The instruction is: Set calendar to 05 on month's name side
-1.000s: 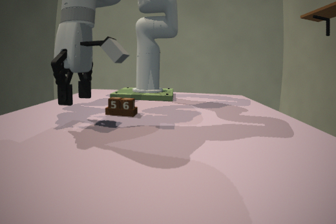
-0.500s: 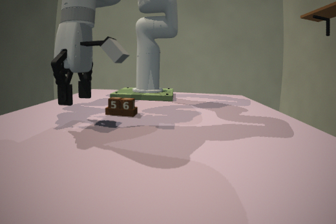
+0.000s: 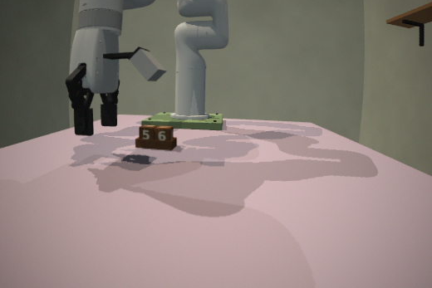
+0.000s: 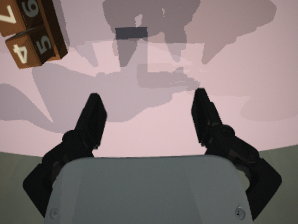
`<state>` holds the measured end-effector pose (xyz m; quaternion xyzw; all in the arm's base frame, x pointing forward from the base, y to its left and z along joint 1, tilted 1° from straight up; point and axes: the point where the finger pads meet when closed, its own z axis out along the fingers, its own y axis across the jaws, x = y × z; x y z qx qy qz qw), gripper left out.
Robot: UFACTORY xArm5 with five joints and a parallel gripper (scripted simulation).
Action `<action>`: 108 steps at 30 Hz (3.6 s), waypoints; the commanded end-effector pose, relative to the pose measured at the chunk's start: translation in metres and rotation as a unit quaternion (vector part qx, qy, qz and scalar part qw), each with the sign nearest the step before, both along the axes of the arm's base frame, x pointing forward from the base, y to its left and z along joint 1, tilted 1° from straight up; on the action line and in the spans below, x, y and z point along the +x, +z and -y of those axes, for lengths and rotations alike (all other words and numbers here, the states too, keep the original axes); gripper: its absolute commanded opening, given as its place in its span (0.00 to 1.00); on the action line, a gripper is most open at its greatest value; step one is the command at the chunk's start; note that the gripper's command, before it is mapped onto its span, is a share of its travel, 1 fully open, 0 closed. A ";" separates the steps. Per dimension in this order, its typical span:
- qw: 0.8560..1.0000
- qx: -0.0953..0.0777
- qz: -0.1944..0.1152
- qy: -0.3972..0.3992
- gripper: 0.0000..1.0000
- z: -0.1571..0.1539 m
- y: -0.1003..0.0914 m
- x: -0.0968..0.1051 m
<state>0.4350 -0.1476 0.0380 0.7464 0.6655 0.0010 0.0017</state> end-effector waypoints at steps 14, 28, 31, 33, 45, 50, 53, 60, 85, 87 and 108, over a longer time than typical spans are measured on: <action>1.000 -0.001 0.002 0.000 1.00 0.000 0.007 0.001; 0.999 0.000 0.002 -0.049 1.00 0.001 0.011 -0.003; 0.994 0.000 0.002 -0.108 1.00 0.003 0.011 -0.011; 0.994 0.000 0.002 -0.112 1.00 0.003 0.011 -0.019; 0.976 0.000 0.003 -0.219 1.00 0.006 0.011 -0.040; 0.975 0.000 0.002 -0.223 1.00 0.007 0.011 -0.057; 0.974 0.000 0.002 -0.227 1.00 0.007 0.011 -0.057; 0.944 0.001 0.003 -0.330 1.00 0.009 0.011 -0.077; 0.868 0.002 0.004 -0.496 1.00 0.015 0.011 -0.121; 0.848 0.002 0.004 -0.530 1.00 0.016 0.011 -0.126; 0.772 0.002 0.004 -0.635 1.00 0.020 0.011 -0.175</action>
